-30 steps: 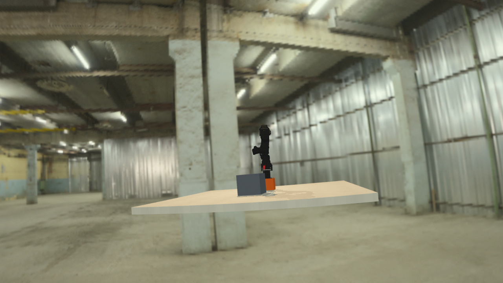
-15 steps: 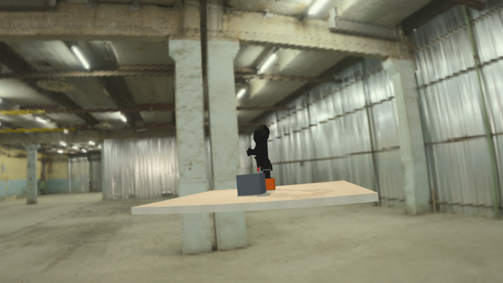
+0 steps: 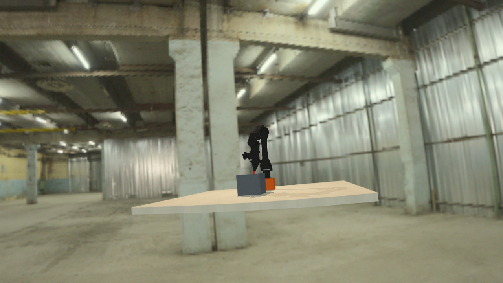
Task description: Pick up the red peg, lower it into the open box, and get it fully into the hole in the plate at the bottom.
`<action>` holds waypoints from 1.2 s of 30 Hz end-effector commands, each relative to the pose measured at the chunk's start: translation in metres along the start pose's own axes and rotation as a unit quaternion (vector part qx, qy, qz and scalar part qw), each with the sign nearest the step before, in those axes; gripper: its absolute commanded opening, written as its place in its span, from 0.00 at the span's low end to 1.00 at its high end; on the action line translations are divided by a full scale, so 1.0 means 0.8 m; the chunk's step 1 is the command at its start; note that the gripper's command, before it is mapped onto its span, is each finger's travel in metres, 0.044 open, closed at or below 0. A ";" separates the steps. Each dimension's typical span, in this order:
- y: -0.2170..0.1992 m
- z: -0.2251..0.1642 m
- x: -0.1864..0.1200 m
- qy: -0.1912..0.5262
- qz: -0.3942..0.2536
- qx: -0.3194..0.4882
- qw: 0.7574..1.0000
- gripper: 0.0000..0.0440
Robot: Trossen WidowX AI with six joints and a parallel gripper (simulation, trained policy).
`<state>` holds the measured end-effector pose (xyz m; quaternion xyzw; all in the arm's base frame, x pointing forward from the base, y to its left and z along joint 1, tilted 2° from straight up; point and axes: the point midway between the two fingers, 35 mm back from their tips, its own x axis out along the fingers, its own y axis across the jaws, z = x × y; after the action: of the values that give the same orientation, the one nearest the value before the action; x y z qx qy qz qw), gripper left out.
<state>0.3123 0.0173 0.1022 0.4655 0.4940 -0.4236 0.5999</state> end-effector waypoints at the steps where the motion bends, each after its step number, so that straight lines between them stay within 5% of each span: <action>1: -0.001 0.002 0.013 0.007 -0.008 -0.002 1.000 0.00; 27: 0.004 0.021 0.090 0.025 -0.030 -0.019 0.999 0.00; 36: 0.001 0.019 0.106 0.036 -0.048 -0.031 0.998 0.23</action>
<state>0.3293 -0.0026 0.0229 0.4389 0.5428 -0.4231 0.5777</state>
